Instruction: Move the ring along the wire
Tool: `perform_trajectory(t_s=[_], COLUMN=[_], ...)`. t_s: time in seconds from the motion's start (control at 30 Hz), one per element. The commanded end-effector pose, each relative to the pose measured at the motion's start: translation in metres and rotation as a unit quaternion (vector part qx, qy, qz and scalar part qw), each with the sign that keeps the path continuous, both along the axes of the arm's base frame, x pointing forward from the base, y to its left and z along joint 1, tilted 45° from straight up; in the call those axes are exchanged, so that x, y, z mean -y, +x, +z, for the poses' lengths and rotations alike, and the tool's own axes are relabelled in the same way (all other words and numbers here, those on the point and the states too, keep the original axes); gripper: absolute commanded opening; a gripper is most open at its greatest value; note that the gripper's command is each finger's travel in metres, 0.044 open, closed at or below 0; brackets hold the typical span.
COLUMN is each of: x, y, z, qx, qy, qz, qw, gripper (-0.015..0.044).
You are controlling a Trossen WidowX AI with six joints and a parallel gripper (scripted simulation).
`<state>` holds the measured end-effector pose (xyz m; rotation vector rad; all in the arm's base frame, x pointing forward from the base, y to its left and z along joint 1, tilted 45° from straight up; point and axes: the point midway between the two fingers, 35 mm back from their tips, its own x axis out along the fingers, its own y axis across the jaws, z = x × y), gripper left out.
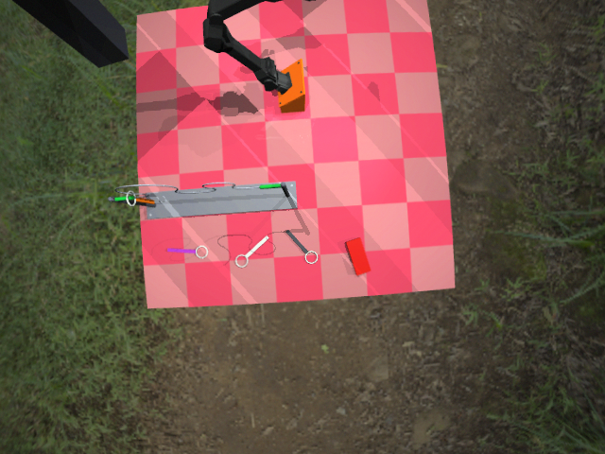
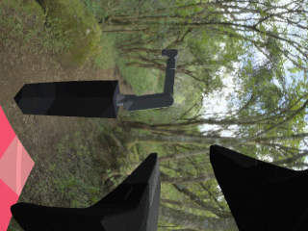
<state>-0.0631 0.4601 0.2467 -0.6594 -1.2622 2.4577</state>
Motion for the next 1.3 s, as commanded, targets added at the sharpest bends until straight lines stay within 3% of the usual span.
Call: perform_trajectory(t_s=[0.0,0.27,0.57,0.93,1.27], x=[-0.001,0.013,0.059,0.152,0.259], y=[0.042,0.148,0.256,0.361,0.421], z=[0.014,0.041,0.071,0.109,0.143], qx=[0.013,0.044,0.085,0.142,0.197], qy=[0.019,0.049,0.075,0.094,0.098], qz=[-0.054,-0.188,-0.335,-0.503,-0.637], qw=[0.998,0.980,0.935,0.848,0.738], gripper=[0.0160,0.0160,0.0160,0.0160,0.0160])
